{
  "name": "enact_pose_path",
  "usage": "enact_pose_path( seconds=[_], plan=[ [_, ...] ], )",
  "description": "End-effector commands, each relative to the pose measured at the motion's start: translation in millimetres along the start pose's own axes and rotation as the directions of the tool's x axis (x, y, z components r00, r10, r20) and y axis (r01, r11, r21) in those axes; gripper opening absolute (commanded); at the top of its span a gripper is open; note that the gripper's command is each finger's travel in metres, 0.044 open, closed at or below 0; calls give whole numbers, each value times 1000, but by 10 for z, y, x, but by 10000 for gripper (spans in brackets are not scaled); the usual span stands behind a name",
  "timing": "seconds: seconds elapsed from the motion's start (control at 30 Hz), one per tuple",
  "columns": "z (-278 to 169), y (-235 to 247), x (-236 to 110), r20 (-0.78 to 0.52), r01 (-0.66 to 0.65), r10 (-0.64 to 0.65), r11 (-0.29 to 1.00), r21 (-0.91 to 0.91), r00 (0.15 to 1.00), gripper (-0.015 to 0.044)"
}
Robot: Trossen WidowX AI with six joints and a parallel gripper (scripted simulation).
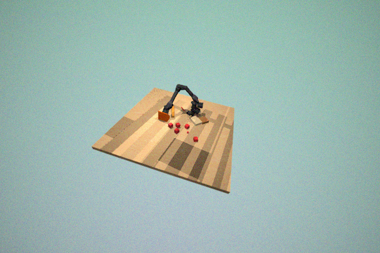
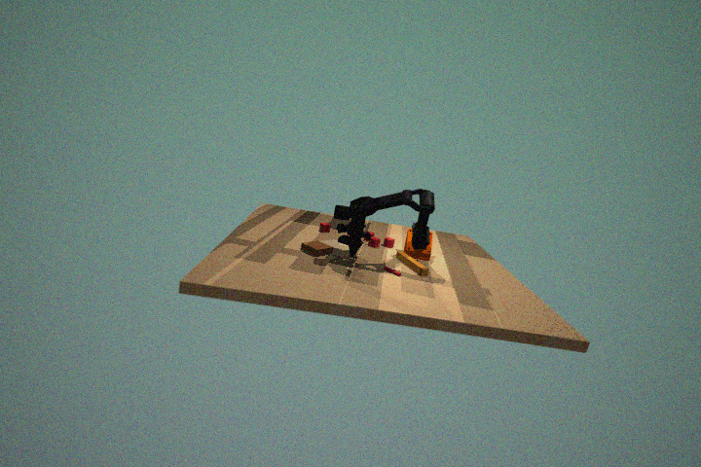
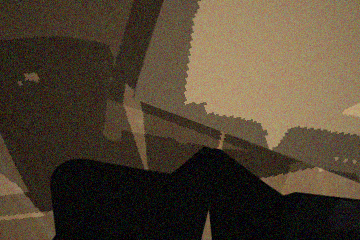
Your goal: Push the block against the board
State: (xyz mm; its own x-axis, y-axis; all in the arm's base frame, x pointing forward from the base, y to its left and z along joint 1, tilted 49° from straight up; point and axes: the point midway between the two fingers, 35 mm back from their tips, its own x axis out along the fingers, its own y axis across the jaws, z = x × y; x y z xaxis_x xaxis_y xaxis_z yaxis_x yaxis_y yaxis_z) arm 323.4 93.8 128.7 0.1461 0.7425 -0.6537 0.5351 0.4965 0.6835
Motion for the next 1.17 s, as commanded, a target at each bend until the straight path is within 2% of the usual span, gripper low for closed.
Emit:
enact_pose_path(
  seconds=[0.0, 0.9, 1.13],
  plan=[
    [35, -9, 12, -3, 3, -3, 1000, 1, 1000, 0],
    [217, -9, 12, -2, 4, -4, 1000, 0, 1000, 0],
    [147, -1, 12, -2, 4, -4, 1000, 0, 1000, 0]
  ],
)
